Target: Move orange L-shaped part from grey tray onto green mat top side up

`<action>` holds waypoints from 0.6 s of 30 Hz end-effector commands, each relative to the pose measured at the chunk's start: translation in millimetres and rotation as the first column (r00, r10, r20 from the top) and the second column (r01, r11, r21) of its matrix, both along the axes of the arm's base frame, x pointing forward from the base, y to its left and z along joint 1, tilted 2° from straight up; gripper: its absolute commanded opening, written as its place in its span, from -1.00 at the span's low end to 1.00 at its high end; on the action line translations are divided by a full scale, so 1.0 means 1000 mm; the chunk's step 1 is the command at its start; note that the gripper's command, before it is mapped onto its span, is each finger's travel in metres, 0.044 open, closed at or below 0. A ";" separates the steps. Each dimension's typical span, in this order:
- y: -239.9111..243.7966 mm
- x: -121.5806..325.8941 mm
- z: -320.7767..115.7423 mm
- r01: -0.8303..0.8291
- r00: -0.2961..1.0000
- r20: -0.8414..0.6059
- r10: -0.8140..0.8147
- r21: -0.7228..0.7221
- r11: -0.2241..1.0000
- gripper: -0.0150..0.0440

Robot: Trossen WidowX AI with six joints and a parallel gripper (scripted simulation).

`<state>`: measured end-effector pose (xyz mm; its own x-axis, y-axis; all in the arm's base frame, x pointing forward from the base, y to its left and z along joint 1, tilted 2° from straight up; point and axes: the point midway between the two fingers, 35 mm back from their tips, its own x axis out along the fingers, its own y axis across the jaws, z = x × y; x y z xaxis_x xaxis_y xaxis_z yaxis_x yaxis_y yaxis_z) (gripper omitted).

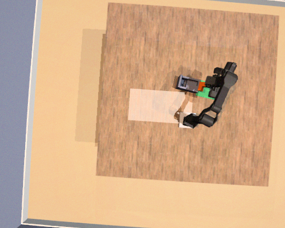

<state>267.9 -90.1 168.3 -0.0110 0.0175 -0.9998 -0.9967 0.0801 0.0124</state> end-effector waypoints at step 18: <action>-0.044 -0.009 -0.007 -0.004 1.000 0.000 0.004 -0.009 1.000 -0.49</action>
<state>260.3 -133.1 166.5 -0.0047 0.0103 -0.9999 -0.9967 0.0804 0.0055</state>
